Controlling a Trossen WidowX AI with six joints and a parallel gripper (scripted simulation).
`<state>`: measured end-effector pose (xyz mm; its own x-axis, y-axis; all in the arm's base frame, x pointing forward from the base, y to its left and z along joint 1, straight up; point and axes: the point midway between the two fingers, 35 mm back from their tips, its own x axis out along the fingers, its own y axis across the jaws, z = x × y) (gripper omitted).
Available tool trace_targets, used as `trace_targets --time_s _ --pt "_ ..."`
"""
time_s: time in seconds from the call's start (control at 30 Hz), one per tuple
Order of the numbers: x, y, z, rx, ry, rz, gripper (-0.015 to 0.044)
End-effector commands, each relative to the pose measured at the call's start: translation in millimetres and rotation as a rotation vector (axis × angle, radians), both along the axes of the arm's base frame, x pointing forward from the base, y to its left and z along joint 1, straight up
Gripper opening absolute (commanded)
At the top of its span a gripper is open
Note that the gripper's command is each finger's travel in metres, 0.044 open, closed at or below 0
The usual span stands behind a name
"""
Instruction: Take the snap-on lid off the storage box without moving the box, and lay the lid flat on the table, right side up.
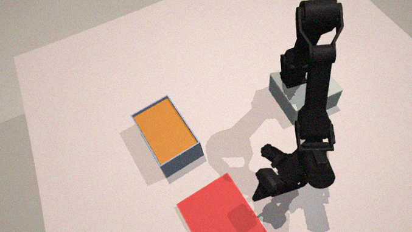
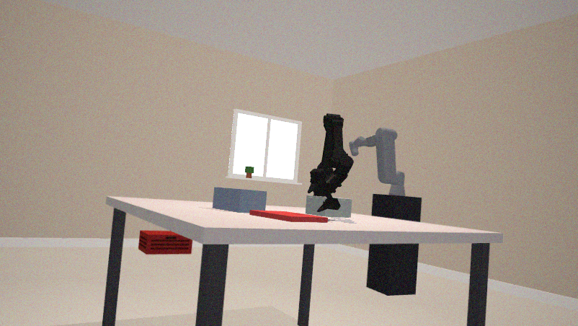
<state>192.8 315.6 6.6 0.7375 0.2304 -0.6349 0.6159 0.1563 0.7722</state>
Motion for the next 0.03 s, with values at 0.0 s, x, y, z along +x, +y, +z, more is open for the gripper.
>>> trace_targets --time_s 0.0 --pt "-8.0 -4.2 -1.0 -0.005 -0.001 -0.004 0.044"
